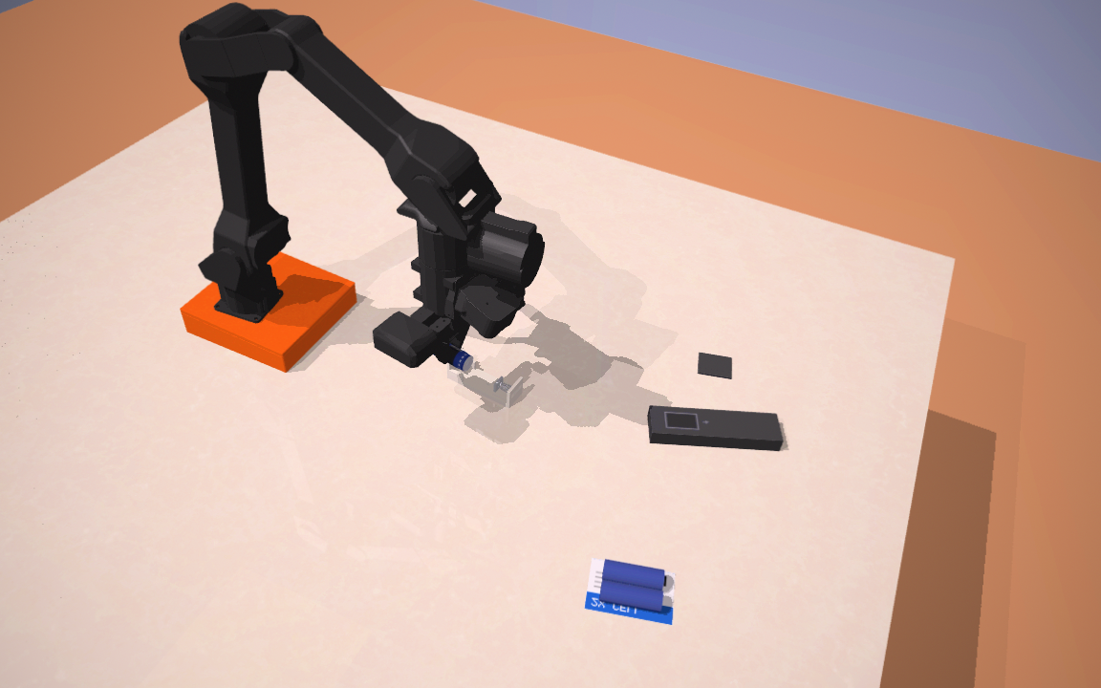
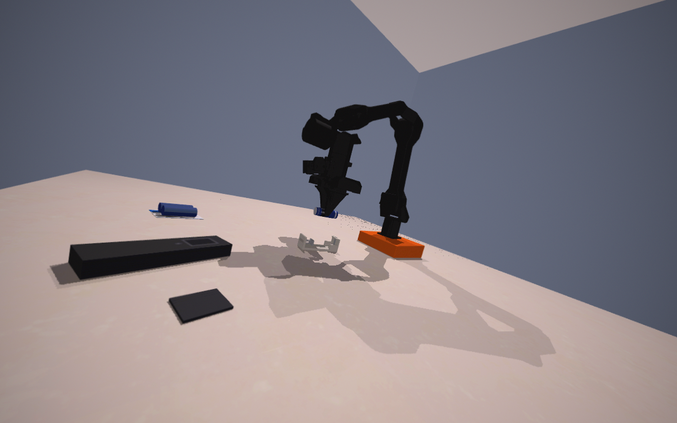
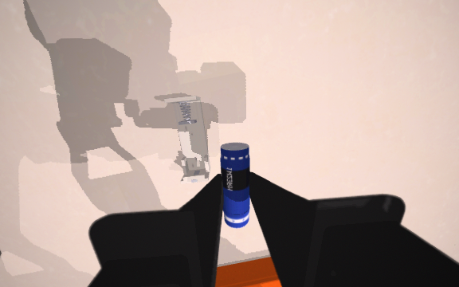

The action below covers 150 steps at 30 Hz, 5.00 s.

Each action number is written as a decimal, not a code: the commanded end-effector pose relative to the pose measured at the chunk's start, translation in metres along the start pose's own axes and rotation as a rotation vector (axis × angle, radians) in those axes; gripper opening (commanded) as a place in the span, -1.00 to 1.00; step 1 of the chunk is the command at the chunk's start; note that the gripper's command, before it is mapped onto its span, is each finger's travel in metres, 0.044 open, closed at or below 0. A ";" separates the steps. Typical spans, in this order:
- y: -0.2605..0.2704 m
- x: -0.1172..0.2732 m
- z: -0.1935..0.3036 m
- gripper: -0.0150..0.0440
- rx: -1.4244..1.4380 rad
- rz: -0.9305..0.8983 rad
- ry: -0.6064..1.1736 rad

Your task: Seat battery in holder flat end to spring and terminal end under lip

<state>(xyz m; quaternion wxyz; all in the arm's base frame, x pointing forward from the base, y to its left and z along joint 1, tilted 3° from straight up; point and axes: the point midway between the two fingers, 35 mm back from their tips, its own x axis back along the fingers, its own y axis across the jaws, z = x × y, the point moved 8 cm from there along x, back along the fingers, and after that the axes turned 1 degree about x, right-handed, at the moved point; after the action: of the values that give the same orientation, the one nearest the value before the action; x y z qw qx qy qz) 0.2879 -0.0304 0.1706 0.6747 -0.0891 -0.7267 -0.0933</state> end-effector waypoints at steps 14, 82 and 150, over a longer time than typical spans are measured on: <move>0.048 -0.008 -0.025 -0.27 0.068 -0.002 0.069; 0.051 -0.067 -0.068 -0.27 0.066 0.037 0.517; 0.054 -0.067 -0.076 -0.27 0.071 0.048 0.411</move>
<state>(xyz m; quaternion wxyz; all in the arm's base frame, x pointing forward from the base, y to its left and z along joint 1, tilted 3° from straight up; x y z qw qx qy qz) 0.3787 0.0019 0.1109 0.8229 -0.0582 -0.5608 -0.0697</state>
